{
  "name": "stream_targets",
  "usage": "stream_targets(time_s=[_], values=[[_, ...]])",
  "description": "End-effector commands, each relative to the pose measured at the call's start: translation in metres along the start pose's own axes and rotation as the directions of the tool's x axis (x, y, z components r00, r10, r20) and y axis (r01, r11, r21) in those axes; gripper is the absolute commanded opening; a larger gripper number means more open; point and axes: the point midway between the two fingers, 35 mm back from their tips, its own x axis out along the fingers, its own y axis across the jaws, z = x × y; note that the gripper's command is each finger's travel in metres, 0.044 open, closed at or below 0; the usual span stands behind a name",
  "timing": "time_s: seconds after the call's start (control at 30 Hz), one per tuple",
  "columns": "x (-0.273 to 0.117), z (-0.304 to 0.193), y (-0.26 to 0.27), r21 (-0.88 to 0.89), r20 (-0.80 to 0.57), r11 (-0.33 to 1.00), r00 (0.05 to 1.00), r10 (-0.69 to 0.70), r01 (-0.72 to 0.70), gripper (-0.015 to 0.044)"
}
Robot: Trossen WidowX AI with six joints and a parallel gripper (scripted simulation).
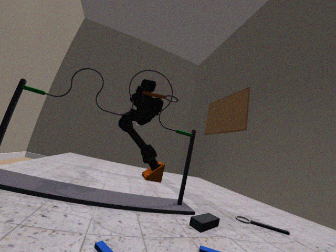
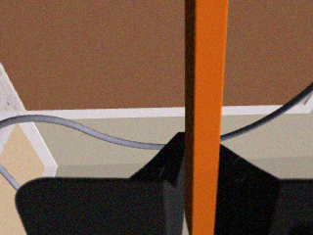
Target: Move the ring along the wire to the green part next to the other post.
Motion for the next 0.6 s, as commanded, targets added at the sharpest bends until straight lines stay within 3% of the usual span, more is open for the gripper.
stream_targets(time_s=[0.0, 0.57], values=[[-0.0001, 0.0003, -0.0029, -0.056, 0.009, 0.998, 0.999, -0.031, 0.031, -0.0150], [0.0004, 0.0012, -0.0104, -0.254, 0.047, 0.960, 0.992, -0.113, 0.122, -0.0150]])
